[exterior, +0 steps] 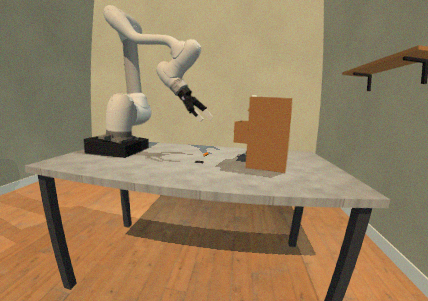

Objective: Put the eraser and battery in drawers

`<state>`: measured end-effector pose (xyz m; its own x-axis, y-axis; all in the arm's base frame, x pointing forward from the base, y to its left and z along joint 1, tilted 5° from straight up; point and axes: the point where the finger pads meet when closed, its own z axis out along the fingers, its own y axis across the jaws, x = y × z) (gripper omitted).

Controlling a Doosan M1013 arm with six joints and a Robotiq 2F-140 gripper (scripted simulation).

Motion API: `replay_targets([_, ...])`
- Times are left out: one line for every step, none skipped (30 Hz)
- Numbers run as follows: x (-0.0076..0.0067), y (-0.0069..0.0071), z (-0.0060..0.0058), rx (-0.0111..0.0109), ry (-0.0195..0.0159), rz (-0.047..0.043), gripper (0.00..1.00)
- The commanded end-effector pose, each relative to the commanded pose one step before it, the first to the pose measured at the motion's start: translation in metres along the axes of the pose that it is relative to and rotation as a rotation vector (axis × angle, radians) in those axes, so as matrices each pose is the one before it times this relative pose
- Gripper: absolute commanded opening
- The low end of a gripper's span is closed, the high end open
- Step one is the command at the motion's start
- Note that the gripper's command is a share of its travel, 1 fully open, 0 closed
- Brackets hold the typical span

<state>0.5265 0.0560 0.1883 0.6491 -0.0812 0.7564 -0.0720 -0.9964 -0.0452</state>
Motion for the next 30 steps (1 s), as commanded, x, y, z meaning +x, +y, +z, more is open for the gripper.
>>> replay_targets([0.00024, -0.00002, 0.00812, -0.04428, 0.25662, 0.00468, 1.0])
replay_targets([0.0, 0.0, 0.0, 0.0, 0.0, 0.0, 1.0])
replay_targets([0.0, 0.0, 0.0, 0.0, 0.0, 0.0, 1.0])
replay_targets([-0.00045, 0.0003, 0.00186, -0.00102, 0.01512, -0.00021, 1.0])
replay_targets([-0.0004, -0.00016, 0.00159, 0.00222, 0.00167, -0.00009, 1.0])
replay_targets([-0.00036, -0.00038, 0.00142, 0.00235, 0.00094, -0.00002, 1.0])
replay_targets([-0.0004, 0.00033, 0.00161, -0.00036, 0.00052, -0.00051, 1.0])
replay_targets([-0.00036, 0.00008, 0.0014, -0.00002, 0.00079, -0.0004, 1.0])
replay_targets([-0.00033, -0.00014, 0.00121, 0.00012, 0.00113, -0.0003, 1.0])
replay_targets([-0.0003, -0.00032, 0.00104, 0.00016, 0.00159, -0.00021, 1.0])
replay_targets([-0.0003, 0.00023, 0.00128, -0.00177, 0.00218, -0.00055, 1.0])
replay_targets([-0.00028, 0.00011, 0.00112, -0.00173, 0.00303, -0.00049, 1.0])
replay_targets([-0.00026, 0.00001, 0.00098, -0.00176, 0.0042, -0.00042, 1.0])
replay_targets([-0.00025, -0.00008, 0.00086, -0.00173, 0.00575, -0.00031, 1.0])
replay_targets([-0.00023, -0.00014, 0.00074, -0.0016, 0.00753, -0.00017, 1.0])
replay_targets([-0.00022, -0.00012, 0.00069, -0.0016, 0.00896, -0.00009, 1.0])
replay_targets([-0.0002, 0.00011, 0.00081, -0.00205, 0.01037, -0.00014, 1.0])
replay_targets([-0.0002, 0.00007, 0.00071, -0.00159, 0.01193, 0.0, 1.0])
replay_targets([0.0, 0.0, 0.0, 0.0, 0.0, 0.0, 1.0])
replay_targets([0.0, 0.0, 0.0, 0.0, 0.0, 0.0, 1.0])
replay_targets([-0.00019, 0.00003, 0.00062, 0.00061, 0.03551, 0.00093, 1.0])
replay_targets([-0.00019, 0.00001, 0.00054, 0.00094, 0.01476, 0.00111, 1.0])
replay_targets([-0.00018, -0.00001, 0.00046, 0.00314, 0.02117, 0.00115, 1.0])
replay_targets([-0.00017, -0.00002, 0.00039, 0.00454, 0.02115, 0.00153, 1.0])
replay_targets([-0.00015, -0.00003, 0.00033, 0.00082, 0.00576, 0.00026, 1.0])
replay_targets([-0.00013, -0.00003, 0.00028, 0.00012, 0.00292, 0.00004, 1.0])
replay_targets([-0.00012, -0.00003, 0.00024, 0.00012, 0.00251, 0.00004, 1.0])
replay_targets([-0.0001, -0.00003, 0.0002, 0.00012, 0.00213, 0.00004, 1.0])
replay_targets([-0.00008, -0.00003, 0.00016, 0.00011, 0.00178, 0.00004, 1.0])
replay_targets([-0.00007, -0.00003, 0.00013, 0.0001, 0.00145, 0.00003, 1.0])
